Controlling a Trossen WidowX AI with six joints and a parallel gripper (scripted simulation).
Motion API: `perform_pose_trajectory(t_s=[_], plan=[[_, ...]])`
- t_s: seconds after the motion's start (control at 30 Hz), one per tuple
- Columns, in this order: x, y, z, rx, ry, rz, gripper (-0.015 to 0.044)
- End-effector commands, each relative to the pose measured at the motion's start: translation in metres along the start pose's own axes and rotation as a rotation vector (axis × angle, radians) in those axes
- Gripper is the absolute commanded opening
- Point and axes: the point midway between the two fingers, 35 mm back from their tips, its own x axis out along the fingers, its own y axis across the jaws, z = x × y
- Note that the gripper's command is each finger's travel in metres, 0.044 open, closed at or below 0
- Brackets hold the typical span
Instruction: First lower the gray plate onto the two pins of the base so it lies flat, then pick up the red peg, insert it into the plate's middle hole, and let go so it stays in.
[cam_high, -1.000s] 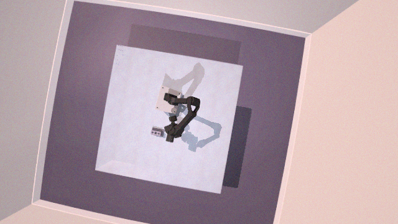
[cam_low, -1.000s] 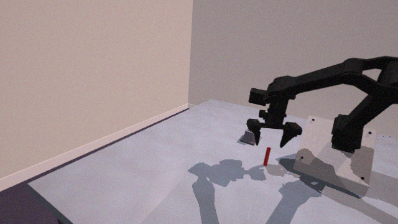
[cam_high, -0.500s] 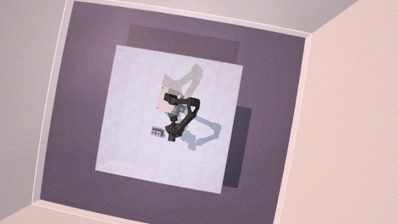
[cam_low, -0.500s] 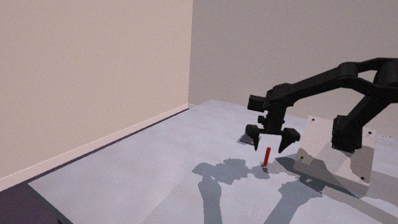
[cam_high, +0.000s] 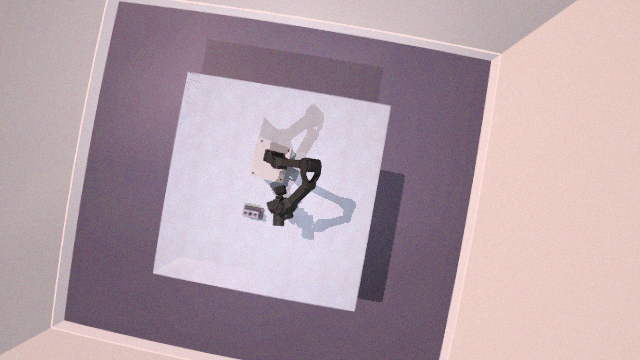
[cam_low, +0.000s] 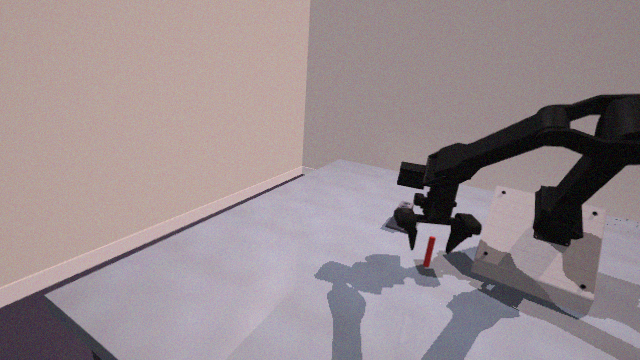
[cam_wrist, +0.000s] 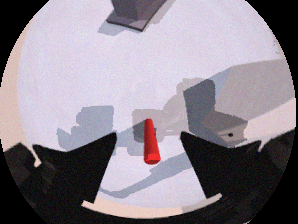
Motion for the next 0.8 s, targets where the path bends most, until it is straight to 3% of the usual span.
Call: perform_pose_trajectory(t_s=[0.0,0.37,0.77], plan=[[0.0017,-0.0006,0.0006,0.004,-0.004,-0.001,0.0309],[0.0017,-0.0006,0.0006,0.004,-0.004,-0.001,0.0020],[-0.0030,0.0001,0.0017,0.004,-0.006,-0.002,0.0000]])
